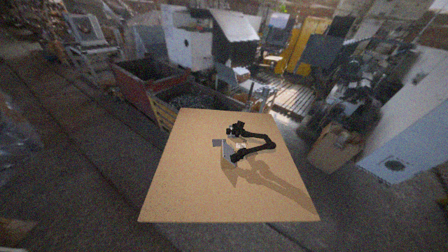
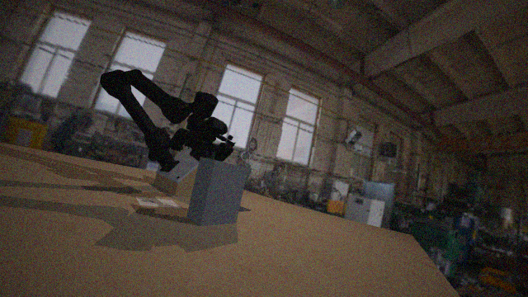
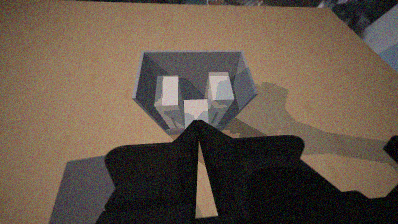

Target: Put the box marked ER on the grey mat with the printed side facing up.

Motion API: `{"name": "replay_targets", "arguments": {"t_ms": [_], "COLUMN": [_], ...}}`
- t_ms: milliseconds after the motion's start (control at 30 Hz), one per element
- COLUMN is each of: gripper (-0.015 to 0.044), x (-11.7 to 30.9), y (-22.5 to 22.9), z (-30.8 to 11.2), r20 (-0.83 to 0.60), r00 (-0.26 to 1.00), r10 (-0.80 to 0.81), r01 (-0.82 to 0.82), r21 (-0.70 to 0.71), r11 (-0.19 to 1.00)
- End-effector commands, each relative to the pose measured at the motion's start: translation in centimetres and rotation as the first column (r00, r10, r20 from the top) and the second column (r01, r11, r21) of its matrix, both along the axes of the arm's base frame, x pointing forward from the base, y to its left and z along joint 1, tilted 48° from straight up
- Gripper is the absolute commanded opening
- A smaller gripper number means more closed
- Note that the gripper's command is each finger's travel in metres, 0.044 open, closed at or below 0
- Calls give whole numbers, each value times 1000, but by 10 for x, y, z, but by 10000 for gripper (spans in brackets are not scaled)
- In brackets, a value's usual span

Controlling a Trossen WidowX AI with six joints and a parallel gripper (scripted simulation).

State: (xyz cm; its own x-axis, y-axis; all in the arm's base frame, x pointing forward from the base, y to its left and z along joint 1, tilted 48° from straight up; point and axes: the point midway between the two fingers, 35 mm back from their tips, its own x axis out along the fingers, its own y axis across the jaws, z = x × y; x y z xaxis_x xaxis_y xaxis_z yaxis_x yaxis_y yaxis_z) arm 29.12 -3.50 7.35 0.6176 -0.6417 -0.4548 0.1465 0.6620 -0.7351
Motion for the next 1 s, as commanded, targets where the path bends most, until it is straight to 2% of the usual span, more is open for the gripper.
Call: {"name": "replay_targets", "arguments": {"t_ms": [0, 733, 967], "gripper": [0, 0, 0], "x": [-3, -2, -21], "y": [-3, 6, 10], "z": [-2, 6, 5], "r20": [-8, -8, -9], "r00": [1000, 1000, 1000], "r10": [-9, -9, -9], "r01": [9, 9, 9], "r21": [-5, -4, -4], "r11": [1000, 1000, 1000]}}
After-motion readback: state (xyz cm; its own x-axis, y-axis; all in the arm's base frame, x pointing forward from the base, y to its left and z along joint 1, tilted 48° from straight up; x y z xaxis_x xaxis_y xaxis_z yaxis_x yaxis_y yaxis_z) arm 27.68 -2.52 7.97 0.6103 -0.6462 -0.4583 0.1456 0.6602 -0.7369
